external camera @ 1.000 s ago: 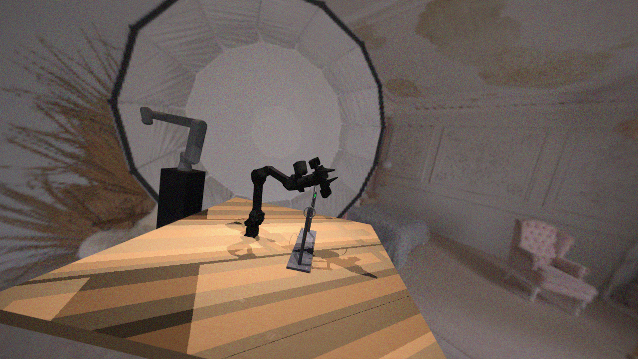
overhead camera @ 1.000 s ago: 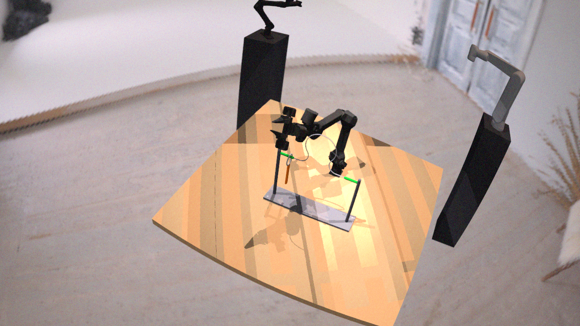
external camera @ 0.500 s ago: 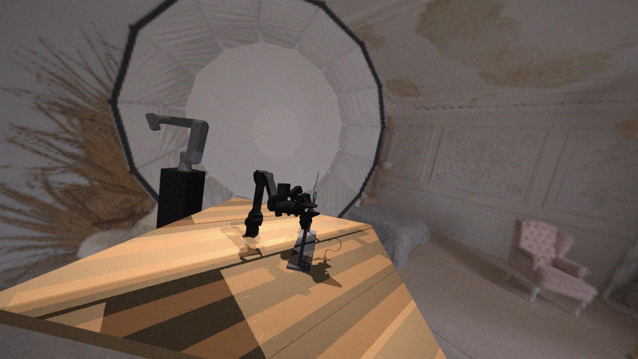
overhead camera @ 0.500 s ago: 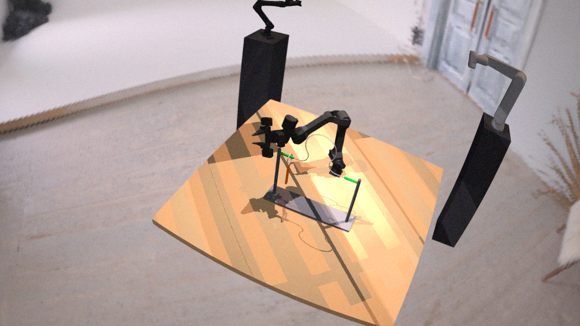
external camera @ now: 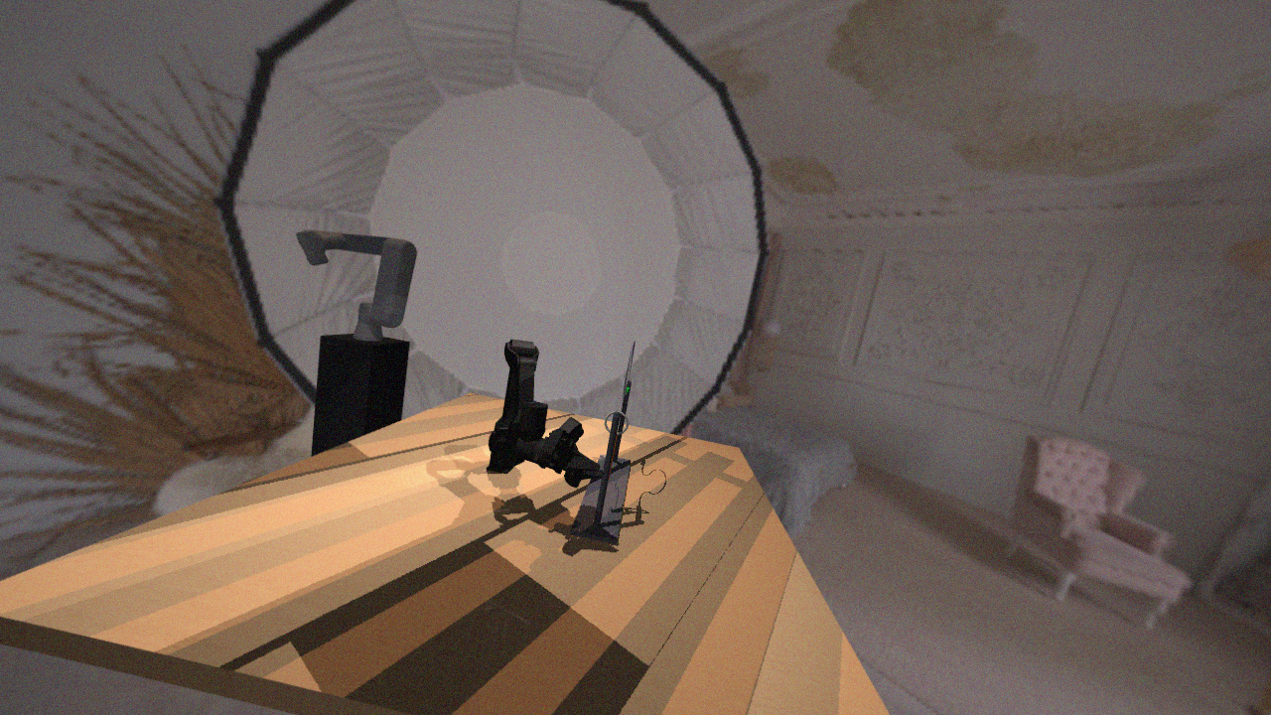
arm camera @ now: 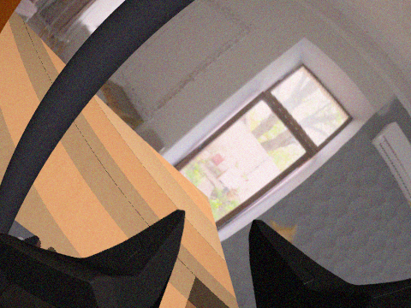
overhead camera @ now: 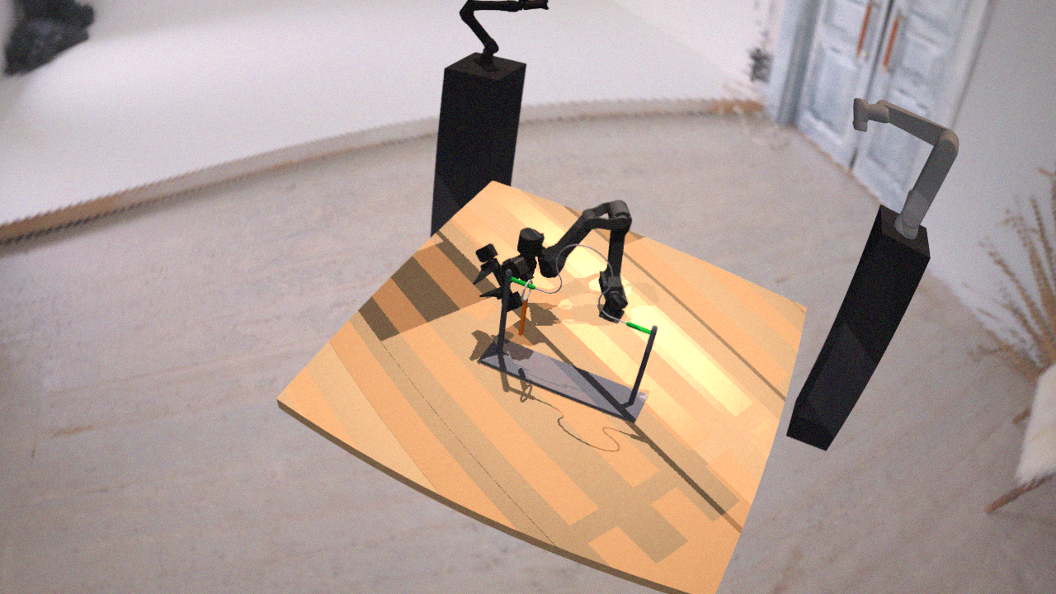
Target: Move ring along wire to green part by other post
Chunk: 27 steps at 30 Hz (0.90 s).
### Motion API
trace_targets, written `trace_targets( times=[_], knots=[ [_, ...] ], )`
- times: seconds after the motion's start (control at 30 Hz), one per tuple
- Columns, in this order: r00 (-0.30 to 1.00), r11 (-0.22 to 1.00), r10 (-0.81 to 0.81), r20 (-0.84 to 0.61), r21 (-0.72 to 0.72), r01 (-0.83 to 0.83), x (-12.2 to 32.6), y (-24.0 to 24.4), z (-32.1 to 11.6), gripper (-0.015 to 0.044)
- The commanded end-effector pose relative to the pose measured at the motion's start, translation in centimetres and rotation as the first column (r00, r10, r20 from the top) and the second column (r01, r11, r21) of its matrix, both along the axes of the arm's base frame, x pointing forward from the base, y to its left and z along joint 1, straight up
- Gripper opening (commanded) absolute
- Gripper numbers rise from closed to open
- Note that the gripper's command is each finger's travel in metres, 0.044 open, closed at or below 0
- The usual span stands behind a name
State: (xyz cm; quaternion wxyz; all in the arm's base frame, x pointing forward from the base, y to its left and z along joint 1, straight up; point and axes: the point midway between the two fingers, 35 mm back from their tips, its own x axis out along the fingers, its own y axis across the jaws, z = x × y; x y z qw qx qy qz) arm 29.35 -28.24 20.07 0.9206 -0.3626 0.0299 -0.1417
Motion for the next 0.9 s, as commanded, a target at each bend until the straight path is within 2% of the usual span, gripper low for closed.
trace_targets(
  times=[0.0, 0.2, 0.47, 0.7, 0.87],
  knots=[
    [0.998, 0.987, 0.063, -0.010, 0.146, -0.061, -1.7, 1.8, -3.4, 0.0160],
    [0.988, 0.913, 0.156, 0.004, 0.381, -0.146, -4.7, 5.7, -7.8, 0.0160],
    [0.964, 0.721, 0.255, 0.068, 0.651, -0.237, -8.4, 12.1, -11.3, 0.0160],
    [0.962, 0.702, 0.262, 0.074, 0.670, -0.243, -8.8, 12.6, -11.5, 0.0160],
    [0.962, 0.703, 0.263, 0.069, 0.669, -0.241, -7.0, 12.3, -10.0, 0.0160]
  ],
)
